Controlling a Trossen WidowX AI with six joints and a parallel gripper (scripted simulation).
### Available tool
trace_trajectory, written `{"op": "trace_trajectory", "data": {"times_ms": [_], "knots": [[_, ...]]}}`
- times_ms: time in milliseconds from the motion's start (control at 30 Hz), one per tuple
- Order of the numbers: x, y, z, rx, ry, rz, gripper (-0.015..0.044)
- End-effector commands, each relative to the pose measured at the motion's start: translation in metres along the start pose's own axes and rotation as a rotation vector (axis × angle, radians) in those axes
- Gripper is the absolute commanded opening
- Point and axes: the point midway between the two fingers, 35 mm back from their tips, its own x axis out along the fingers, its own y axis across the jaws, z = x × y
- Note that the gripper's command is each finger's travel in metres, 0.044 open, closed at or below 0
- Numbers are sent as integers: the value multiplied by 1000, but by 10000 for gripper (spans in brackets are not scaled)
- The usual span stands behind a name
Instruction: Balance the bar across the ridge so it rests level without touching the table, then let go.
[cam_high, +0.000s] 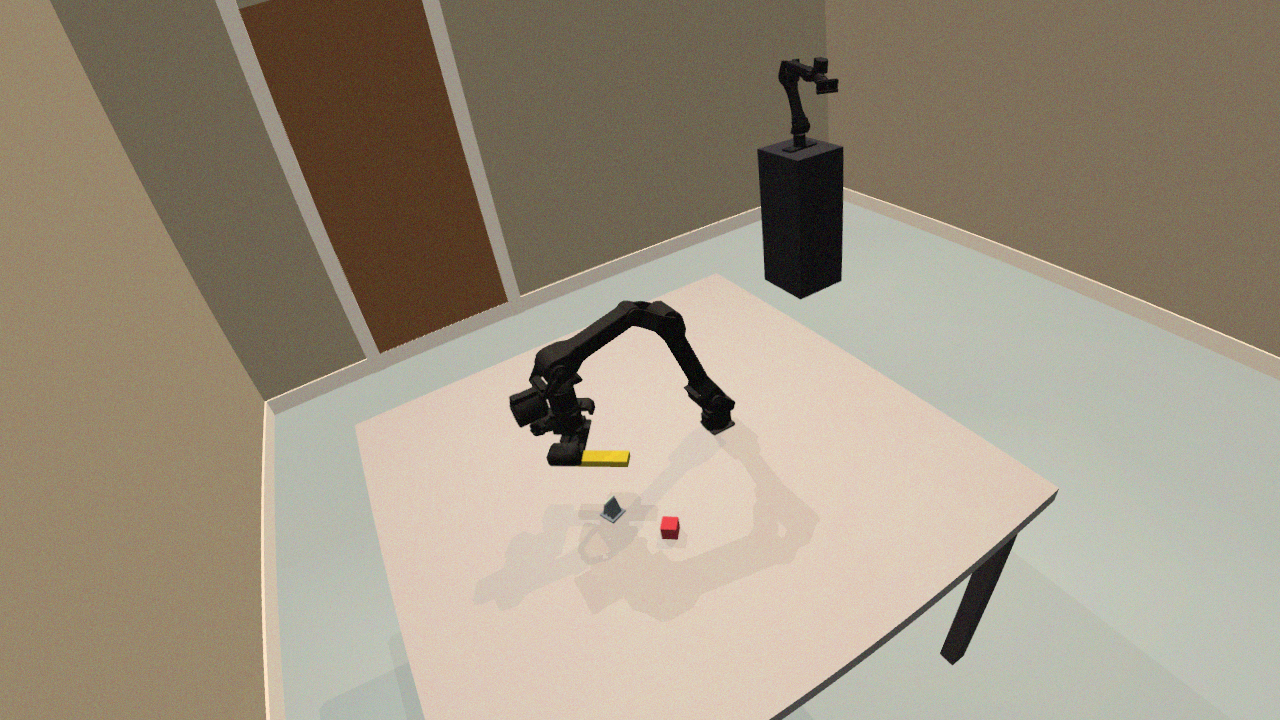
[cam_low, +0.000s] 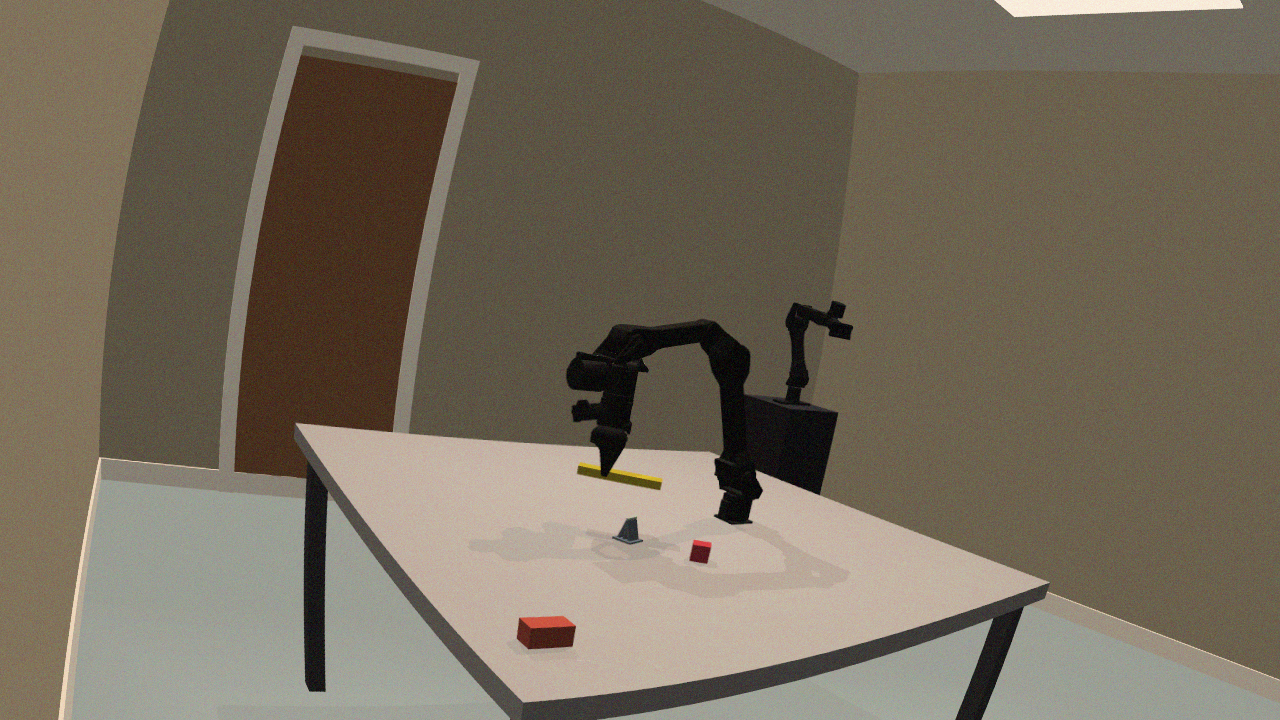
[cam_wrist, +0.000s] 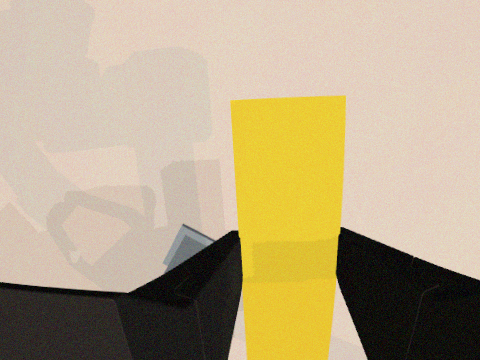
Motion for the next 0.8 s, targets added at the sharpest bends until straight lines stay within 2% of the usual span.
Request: {"op": "trace_trajectory", "data": {"times_ms": [0, 467, 767], "knots": [[-1, 15, -6, 119, -1, 0, 0], [0, 55, -37, 529, 3, 3, 0], [8, 56, -40, 546, 3, 3, 0]]}}
